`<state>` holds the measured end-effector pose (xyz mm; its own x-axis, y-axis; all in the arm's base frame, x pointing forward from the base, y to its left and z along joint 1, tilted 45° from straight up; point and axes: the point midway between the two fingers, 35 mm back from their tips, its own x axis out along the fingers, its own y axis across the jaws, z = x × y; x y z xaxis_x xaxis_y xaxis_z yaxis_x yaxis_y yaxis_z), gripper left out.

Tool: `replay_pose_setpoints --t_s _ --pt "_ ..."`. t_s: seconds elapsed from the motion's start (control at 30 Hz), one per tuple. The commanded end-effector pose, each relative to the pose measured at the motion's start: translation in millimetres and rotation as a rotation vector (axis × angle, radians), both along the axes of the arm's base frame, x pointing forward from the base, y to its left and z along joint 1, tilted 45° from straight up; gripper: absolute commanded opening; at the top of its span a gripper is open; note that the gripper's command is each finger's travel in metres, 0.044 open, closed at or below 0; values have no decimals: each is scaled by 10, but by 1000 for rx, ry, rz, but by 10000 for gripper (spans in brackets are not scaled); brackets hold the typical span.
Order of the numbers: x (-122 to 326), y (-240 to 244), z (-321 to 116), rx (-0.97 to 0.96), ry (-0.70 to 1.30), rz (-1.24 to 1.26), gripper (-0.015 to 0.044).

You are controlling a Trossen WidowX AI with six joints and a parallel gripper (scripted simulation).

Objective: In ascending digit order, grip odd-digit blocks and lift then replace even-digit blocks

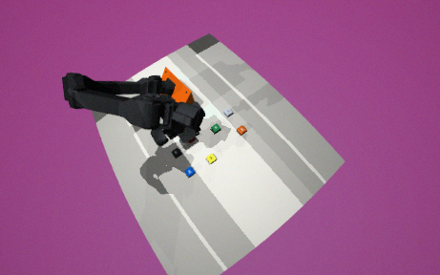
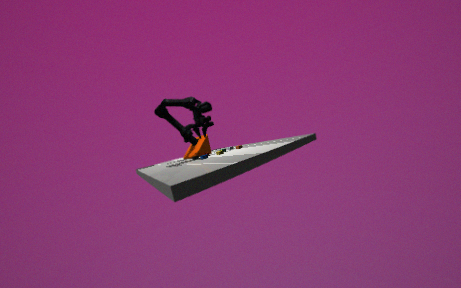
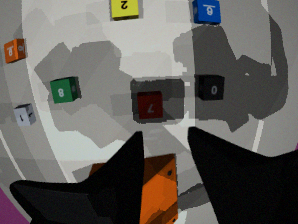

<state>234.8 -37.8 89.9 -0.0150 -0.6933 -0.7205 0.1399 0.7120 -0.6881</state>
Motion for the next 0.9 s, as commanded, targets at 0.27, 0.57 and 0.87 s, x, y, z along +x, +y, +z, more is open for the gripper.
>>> replay_pose_setpoints --t_s 0.27,0.57,0.87 --pt "-82 -540 -541 -9 8 -8 400" --pt "-80 -623 -629 -9 8 -8 400" --pt "-85 -723 -729 -9 8 -8 400"
